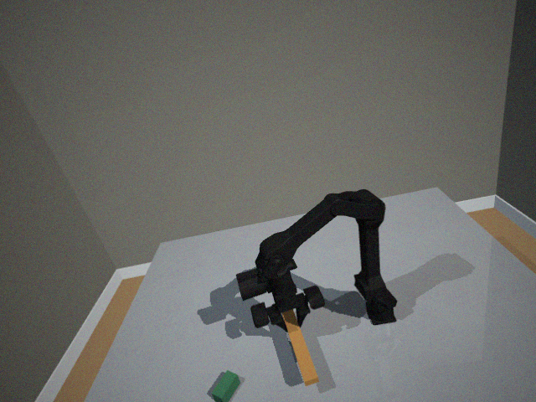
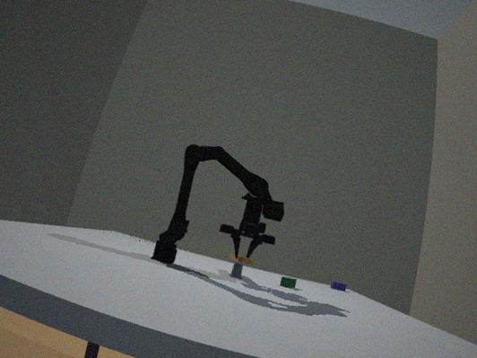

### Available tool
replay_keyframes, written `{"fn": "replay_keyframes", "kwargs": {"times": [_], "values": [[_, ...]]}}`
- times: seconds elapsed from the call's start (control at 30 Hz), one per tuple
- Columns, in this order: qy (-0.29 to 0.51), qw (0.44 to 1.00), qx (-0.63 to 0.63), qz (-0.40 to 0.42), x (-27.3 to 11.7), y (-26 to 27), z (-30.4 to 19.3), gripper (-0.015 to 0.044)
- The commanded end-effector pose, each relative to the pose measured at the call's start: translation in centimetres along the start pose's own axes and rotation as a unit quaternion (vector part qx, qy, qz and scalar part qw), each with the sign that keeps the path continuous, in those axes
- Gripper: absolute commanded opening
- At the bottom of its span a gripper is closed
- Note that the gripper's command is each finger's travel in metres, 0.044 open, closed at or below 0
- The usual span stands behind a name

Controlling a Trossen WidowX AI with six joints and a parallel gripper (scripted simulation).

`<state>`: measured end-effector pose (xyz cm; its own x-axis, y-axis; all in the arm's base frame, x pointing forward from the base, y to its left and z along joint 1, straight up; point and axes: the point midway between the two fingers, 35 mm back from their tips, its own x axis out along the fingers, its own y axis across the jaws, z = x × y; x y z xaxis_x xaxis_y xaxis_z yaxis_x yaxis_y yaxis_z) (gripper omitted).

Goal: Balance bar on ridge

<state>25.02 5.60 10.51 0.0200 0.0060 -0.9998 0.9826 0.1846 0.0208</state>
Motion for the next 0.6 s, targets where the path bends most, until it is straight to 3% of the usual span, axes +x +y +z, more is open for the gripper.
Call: {"fn": "replay_keyframes", "kwargs": {"times": [0.0, 0.57], "values": [[-0.001, 1.000, 0.002, 0.000, 0.07, 0.02, 0.02, 0.0000], [-0.001, 1.000, 0.002, 0.000, 0.22, 0.02, 0.01, 0.0000]]}}
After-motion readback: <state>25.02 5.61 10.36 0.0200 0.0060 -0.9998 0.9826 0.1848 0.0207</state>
